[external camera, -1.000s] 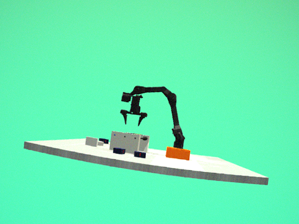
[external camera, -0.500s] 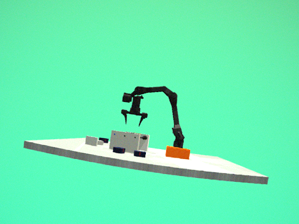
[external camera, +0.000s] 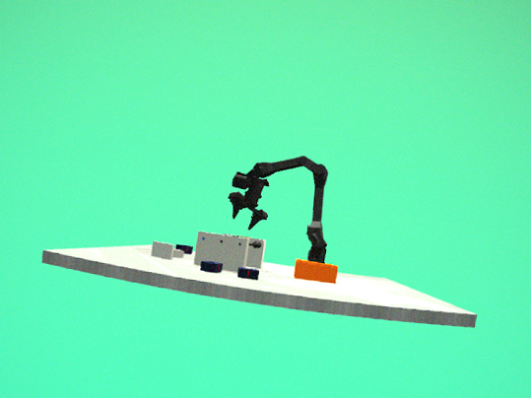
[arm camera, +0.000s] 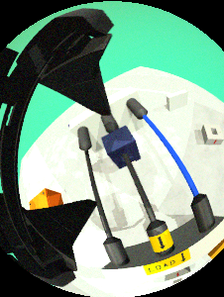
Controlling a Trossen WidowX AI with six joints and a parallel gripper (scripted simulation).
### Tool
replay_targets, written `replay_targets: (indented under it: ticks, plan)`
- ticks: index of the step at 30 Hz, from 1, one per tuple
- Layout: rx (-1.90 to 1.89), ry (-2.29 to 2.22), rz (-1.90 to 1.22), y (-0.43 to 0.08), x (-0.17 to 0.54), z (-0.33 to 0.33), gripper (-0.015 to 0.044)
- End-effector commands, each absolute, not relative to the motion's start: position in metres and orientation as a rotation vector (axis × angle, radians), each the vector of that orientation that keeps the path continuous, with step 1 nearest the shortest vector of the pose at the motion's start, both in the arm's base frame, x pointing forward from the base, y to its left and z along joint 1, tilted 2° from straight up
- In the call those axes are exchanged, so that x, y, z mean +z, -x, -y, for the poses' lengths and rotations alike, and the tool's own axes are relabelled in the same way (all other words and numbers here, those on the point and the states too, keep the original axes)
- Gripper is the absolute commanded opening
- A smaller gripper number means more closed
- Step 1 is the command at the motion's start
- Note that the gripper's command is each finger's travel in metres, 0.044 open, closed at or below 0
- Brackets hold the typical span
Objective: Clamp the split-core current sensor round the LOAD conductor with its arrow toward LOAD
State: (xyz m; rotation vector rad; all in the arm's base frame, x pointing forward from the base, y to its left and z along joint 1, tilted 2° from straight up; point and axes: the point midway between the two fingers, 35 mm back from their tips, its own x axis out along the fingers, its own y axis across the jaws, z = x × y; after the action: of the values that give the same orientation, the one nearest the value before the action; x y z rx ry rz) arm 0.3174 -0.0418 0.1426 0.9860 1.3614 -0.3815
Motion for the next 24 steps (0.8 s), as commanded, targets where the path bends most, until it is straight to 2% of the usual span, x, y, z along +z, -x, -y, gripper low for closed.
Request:
replay_targets:
  ticks: [1,14,24]
  plan:
    - [0.167,-0.572,-1.095,-0.287,0.148,0.066,0.0440]
    - [0.480,0.092,-0.624,-0.250,0.149,0.084,0.0440]
    - [0.486,0.121,-0.606,-0.249,0.149,0.085,0.0440]
